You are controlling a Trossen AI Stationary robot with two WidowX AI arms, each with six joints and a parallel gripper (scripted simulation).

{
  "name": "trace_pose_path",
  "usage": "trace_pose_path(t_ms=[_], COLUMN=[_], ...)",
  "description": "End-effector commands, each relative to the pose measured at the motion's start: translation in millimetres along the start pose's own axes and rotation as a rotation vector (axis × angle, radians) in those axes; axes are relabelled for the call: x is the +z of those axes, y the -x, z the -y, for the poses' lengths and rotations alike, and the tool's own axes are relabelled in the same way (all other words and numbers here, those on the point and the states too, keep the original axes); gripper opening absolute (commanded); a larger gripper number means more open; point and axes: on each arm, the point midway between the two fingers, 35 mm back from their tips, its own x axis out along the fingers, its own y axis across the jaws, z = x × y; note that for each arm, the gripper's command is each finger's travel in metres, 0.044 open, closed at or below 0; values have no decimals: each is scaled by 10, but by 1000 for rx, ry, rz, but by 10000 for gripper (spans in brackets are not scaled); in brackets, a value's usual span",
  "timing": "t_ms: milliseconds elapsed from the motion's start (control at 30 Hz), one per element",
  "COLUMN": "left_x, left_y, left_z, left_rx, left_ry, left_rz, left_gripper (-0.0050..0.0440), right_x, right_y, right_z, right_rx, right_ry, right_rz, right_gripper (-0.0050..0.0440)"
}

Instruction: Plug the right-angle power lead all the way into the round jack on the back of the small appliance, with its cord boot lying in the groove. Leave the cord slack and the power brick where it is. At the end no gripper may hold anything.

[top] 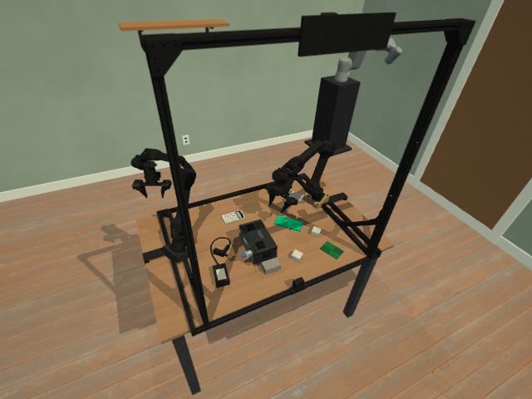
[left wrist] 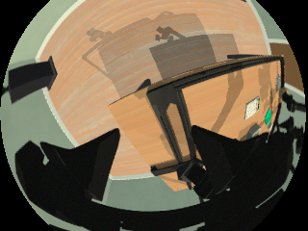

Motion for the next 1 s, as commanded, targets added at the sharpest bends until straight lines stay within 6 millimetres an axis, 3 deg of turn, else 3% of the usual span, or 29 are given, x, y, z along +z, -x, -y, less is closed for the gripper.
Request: trace_pose_path(t_ms=[0, 967], left_x=[0, 39], left_y=[0, -42], left_z=[0, 84], left_rx=[0, 1], left_ry=[0, -26], left_rz=[0, -17], left_gripper=[400, 400], right_x=[0, 4], right_y=[0, 1], right_z=[0, -3], right_rx=[0, 1], right_ry=[0, 0], right_rz=[0, 2], right_gripper=[400, 400])
